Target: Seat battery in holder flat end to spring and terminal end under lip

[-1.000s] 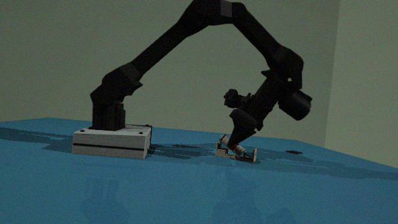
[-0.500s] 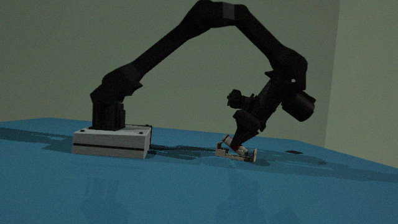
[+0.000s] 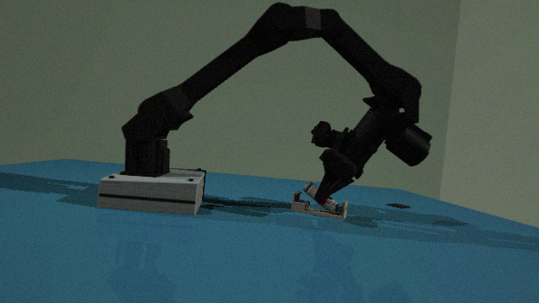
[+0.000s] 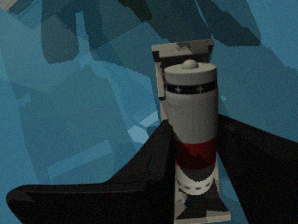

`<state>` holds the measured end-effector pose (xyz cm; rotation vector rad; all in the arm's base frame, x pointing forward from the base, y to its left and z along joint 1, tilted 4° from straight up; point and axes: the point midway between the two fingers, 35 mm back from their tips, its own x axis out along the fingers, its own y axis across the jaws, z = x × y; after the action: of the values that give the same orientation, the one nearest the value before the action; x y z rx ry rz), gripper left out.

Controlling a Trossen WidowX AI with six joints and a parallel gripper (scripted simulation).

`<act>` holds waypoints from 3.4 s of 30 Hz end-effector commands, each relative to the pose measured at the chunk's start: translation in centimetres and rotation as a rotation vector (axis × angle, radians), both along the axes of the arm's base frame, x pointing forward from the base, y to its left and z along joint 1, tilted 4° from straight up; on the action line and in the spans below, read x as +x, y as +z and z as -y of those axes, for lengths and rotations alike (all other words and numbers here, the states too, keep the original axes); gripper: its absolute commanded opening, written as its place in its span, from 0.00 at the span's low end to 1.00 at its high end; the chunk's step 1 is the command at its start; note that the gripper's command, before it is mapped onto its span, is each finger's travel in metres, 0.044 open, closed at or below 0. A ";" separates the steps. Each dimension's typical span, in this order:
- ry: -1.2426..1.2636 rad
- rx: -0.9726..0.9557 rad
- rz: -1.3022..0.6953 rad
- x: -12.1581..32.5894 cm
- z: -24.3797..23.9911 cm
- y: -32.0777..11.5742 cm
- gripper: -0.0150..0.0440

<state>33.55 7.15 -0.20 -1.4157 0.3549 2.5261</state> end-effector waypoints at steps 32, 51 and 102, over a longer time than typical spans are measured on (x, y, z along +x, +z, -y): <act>0.021 -0.045 0.094 0.7 0.1 -0.4 0.39; 0.031 -0.082 0.179 0.5 0.0 -0.8 0.39; 0.034 -0.171 0.411 -0.6 -0.3 -1.4 0.39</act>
<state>32.84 7.64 -1.57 -1.9415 0.4635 2.2193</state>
